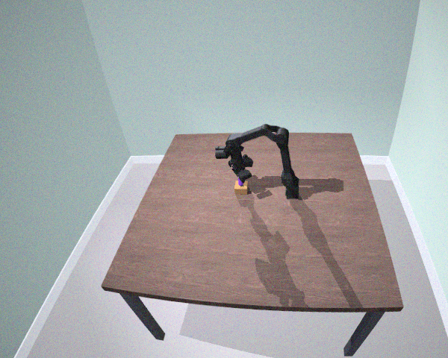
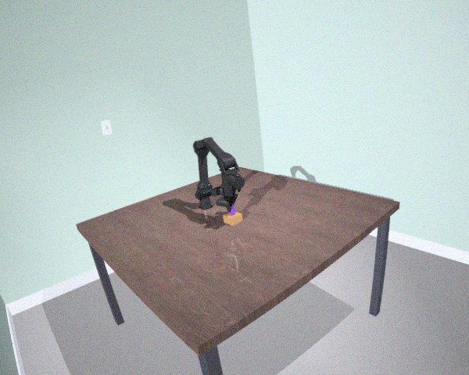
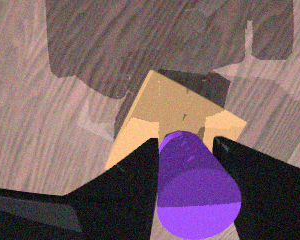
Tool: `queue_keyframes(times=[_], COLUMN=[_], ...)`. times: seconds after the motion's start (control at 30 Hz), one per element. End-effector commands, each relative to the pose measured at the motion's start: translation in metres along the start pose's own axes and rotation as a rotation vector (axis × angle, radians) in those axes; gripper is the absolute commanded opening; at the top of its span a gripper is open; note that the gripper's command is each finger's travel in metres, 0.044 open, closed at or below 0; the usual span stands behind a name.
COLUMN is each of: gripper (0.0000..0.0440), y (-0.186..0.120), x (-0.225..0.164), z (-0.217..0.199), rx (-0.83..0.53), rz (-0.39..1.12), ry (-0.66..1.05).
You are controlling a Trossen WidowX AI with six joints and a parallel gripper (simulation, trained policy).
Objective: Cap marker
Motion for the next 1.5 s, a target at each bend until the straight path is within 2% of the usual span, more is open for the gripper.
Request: queue_keyframes(times=[0.0, 0.5, 0.6, 0.67, 1.0, 1.47], gripper=[0.0120, 0.0137, 0.0155, 0.0194, 0.0440, 0.0440], y=[0.015, 0.015, 0.016, 0.015, 0.007, -0.036], x=[0.005, 0.006, 0.008, 0.010, 0.017, 0.022], z=[0.005, 0.006, 0.004, 0.002, -0.005, -0.009], rx=[-0.002, 0.017, 0.012, 0.006, 0.029, 0.123], rz=[-0.062, -0.055, -0.060, -0.060, -0.042, 0.042], ry=[0.006, -0.011, -0.014, -0.015, -0.025, -0.004])
Point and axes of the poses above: the point midway between the two fingers, 35 mm back from their tips, its own y axis out along the fingers, its own z axis across the jaws, x = y × z, the point moved 10 cm from there along -y, back along the fingers, and after that the axes turned 4 degrees about -y, right-handed, at the moved point
